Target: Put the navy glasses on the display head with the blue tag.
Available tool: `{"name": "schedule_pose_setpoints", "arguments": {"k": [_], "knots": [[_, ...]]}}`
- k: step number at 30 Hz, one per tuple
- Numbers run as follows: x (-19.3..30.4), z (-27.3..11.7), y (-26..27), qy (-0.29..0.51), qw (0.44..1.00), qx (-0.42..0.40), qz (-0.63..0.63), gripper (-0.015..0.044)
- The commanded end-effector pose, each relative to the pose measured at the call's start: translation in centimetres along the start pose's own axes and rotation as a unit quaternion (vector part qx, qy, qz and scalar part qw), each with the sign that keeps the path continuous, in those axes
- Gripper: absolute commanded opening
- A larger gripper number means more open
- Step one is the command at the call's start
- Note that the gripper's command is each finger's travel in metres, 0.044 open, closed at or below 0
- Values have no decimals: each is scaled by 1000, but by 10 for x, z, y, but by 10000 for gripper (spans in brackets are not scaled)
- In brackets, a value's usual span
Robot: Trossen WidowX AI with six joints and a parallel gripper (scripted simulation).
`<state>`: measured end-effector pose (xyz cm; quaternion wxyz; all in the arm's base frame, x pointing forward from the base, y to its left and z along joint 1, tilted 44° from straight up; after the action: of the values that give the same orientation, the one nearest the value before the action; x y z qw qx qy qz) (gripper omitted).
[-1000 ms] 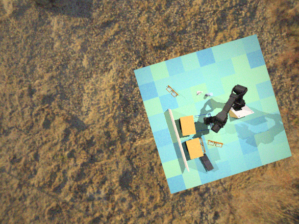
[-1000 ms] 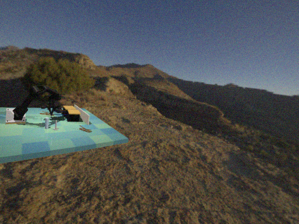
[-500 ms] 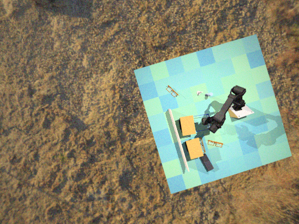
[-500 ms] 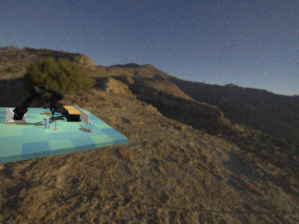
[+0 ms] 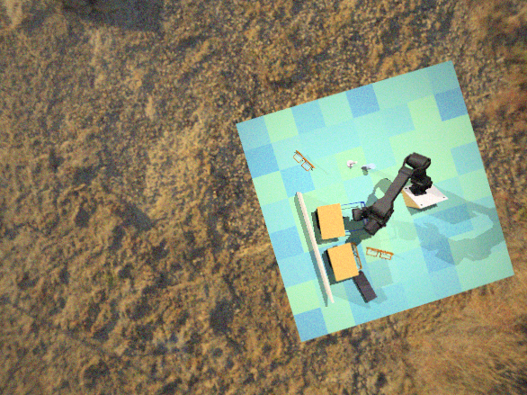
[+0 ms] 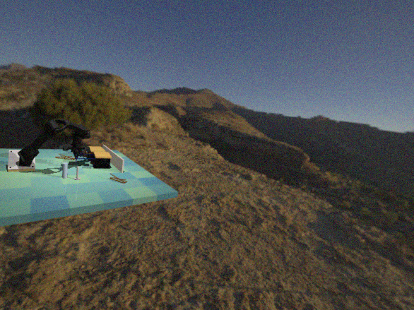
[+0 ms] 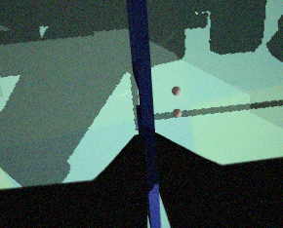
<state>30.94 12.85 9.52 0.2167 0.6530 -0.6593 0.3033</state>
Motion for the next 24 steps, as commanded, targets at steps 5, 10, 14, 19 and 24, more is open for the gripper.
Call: {"name": "schedule_pose_setpoints", "arguments": {"k": [5,10,14,19,24], "knots": [[1,-1,-13,1,1000,3,0,0],[1,-1,-19,1,1000,3,0,0],[2,-1,-24,1,1000,3,0,0],[2,0,-30,1,1000,3,0,0],[2,0,-36,1,1000,3,0,0]]}}
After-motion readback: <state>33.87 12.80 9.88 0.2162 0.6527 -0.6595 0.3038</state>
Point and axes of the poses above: the point midway between the two fingers, 35 mm back from their tips, its own z axis out along the fingers, its own y axis across the jaws, x = y × z, the point moved 8 cm from there along -z, back along the fingers, and after that the axes turned 2 degrees about -z, right-handed, at the moved point
